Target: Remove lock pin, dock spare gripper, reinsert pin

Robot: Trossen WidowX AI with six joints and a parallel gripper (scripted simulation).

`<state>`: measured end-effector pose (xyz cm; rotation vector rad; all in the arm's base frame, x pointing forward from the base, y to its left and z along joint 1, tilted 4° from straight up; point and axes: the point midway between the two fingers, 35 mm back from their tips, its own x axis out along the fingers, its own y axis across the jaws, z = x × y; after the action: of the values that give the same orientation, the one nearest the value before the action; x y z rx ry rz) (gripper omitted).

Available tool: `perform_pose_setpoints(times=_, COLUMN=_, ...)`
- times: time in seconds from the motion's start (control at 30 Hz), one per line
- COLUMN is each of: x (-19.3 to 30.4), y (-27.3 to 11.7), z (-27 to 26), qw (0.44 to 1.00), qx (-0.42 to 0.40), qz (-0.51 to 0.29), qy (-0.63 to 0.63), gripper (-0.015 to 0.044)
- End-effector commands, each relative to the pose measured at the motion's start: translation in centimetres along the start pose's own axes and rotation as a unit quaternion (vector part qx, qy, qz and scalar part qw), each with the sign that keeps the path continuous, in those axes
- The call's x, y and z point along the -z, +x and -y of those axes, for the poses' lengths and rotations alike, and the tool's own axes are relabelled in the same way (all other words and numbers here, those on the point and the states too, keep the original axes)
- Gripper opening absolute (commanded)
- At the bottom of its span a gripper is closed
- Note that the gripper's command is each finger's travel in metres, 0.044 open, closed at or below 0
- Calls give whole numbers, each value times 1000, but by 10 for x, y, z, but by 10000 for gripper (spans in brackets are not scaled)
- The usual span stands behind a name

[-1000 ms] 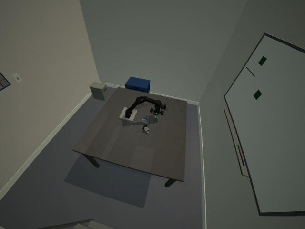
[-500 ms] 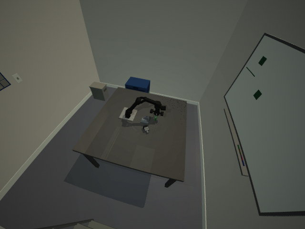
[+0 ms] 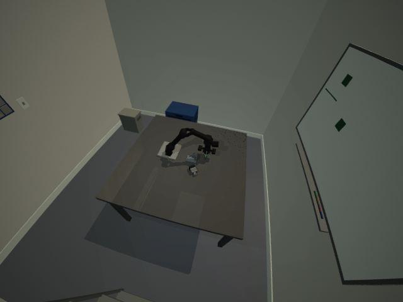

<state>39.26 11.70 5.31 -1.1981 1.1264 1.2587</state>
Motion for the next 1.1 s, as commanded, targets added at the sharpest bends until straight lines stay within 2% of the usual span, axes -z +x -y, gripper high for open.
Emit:
perform_pose_setpoints(times=0.0, x=1, y=7, z=-1, qw=1000, qx=-1, qz=0, qy=-3, gripper=0)
perform_pose_setpoints(times=1.07, x=2, y=13, z=-1, qw=1000, qx=1, qz=0, qy=-3, gripper=0)
